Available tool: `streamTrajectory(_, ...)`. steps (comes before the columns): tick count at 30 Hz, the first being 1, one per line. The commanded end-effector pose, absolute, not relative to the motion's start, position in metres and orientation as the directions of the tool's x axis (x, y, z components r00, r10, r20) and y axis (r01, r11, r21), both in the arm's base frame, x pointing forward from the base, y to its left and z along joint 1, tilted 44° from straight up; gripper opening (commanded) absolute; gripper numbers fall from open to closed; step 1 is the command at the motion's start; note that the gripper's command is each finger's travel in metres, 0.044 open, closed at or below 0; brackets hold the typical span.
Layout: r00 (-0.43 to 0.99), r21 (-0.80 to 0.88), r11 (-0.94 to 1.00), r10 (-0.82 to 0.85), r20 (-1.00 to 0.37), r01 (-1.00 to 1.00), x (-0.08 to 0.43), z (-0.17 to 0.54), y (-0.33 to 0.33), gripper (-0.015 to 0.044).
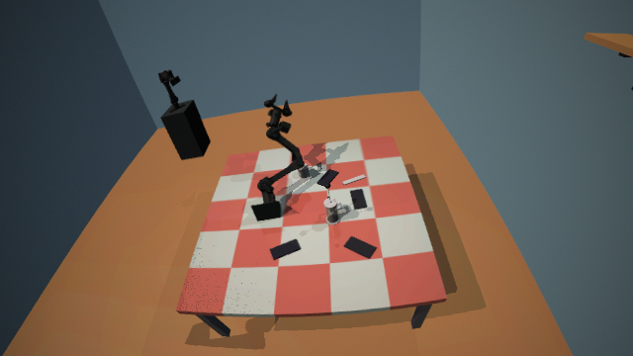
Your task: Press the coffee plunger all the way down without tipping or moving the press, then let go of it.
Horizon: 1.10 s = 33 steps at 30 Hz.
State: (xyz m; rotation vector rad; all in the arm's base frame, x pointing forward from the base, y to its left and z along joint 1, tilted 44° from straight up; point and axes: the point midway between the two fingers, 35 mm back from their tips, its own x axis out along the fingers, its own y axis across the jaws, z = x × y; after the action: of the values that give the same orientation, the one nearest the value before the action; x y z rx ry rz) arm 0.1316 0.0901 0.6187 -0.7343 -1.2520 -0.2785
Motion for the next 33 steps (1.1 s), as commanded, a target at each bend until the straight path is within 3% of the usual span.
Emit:
streamTrajectory(1, 0.311, -0.343, 0.744, 0.190, 0.931, 0.573, 0.129, 0.620, 0.089, 0.0426)
streamTrajectory(9, 0.175, -0.140, 0.774, 0.039, 0.984, 0.618, 0.065, 0.639, 0.042, 0.0440)
streamTrajectory(17, 0.034, 0.191, 0.752, -0.273, 0.961, 0.631, -0.009, 0.642, -0.061, 0.0440)
streamTrajectory(33, 0.102, 0.485, 0.682, -0.629, 0.771, 0.547, -0.021, 0.594, -0.209, 0.0440)
